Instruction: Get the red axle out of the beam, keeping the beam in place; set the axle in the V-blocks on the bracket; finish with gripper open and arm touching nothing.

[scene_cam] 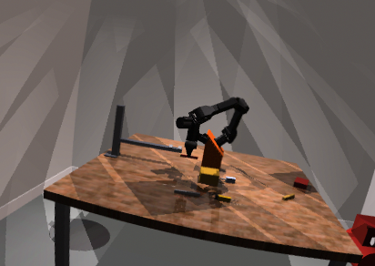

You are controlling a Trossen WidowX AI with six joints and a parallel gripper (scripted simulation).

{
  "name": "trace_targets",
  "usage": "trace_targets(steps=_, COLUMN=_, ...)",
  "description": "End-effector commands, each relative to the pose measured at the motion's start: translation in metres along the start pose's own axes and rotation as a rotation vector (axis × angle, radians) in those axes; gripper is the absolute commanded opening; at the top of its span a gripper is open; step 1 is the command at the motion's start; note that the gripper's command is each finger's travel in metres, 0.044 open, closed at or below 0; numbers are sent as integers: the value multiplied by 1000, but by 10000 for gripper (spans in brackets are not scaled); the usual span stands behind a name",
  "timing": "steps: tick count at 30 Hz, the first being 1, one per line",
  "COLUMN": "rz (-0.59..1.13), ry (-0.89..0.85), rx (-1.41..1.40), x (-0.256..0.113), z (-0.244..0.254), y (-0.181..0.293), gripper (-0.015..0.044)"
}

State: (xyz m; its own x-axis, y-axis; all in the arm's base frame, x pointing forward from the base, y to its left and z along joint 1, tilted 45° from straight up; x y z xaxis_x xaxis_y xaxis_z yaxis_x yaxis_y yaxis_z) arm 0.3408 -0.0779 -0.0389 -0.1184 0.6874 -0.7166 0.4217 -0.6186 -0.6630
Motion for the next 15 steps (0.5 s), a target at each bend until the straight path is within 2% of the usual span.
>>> trace_targets(steps=1, rz=-3, ry=-8, rx=-2, x=-23, z=-1, y=1, gripper=0)
trace_targets(steps=8, rz=-3, ry=-8, rx=8, x=-31, z=1, y=4, gripper=0)
trace_targets(steps=15, rz=11, ry=-11, rx=8, x=-36, z=39, y=25, gripper=0)
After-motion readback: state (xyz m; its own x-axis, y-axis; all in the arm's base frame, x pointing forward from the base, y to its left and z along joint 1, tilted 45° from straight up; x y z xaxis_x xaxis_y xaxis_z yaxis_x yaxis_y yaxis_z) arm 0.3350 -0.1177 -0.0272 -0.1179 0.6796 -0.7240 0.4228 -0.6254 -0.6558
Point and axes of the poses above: the point midway between the two fingers, 35 mm back from their tips, its own x axis out along the fingers, its own z axis across the jaws, y = z × x, the point moved 7 cm from there along -x, back along the fingers, and after that the axes turned 11 degrees about -x, right-handed, at the moved point
